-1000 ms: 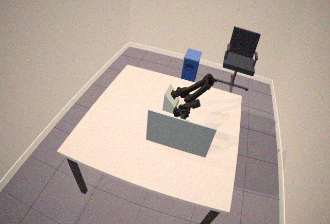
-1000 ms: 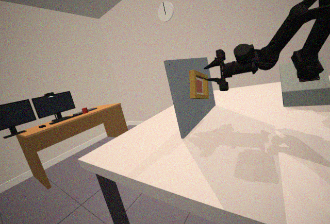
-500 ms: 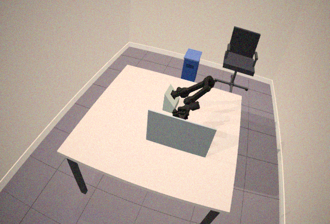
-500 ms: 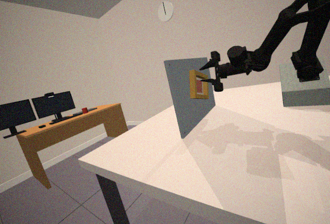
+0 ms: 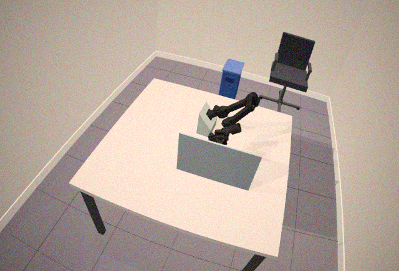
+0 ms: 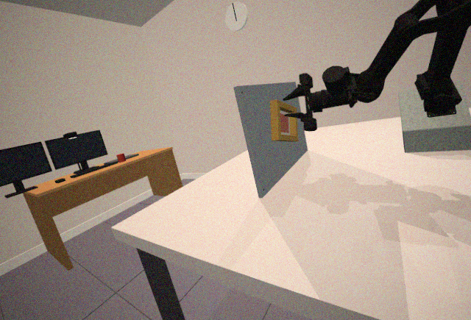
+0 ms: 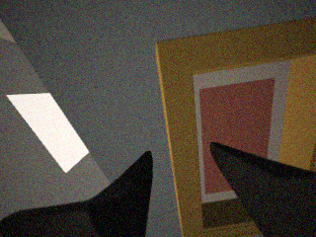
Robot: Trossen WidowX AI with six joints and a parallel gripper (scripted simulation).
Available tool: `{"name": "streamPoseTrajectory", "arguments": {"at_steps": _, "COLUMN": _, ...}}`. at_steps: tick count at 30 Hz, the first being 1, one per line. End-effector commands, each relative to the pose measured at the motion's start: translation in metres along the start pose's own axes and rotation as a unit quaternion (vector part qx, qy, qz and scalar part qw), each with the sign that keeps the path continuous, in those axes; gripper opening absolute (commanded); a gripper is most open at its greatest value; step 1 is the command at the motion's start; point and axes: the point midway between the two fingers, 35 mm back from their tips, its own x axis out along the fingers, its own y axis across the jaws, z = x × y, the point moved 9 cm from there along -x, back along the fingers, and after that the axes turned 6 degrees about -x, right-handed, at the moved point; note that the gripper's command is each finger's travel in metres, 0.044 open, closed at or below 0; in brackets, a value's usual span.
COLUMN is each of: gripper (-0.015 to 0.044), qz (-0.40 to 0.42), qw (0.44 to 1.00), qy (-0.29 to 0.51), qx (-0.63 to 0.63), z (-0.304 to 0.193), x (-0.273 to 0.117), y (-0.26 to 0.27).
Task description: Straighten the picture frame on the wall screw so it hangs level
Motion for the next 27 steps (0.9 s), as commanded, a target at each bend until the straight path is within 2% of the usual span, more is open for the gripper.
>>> {"name": "streamPoseTrajectory", "arguments": {"at_steps": 1, "gripper": 0.0260, "qz": 0.000, "qw": 1.000, "qy": 0.002, "qx": 0.001, "z": -0.0005, "x": 0.0003, "y": 0.0003}}
{"name": "streamPoseTrajectory", "arguments": {"at_steps": 22, "gripper": 0.0260, "qz": 0.000, "qw": 1.000, "qy": 0.002, "qx": 0.001, "z": -0.0009, "x": 0.0005, "y": 0.0004}}
{"name": "streamPoseTrajectory", "arguments": {"at_steps": 27, "gripper": 0.0129, "qz": 0.000, "qw": 1.000, "qy": 0.002, "qx": 0.001, "z": -0.0009, "x": 0.0005, "y": 0.0004}}
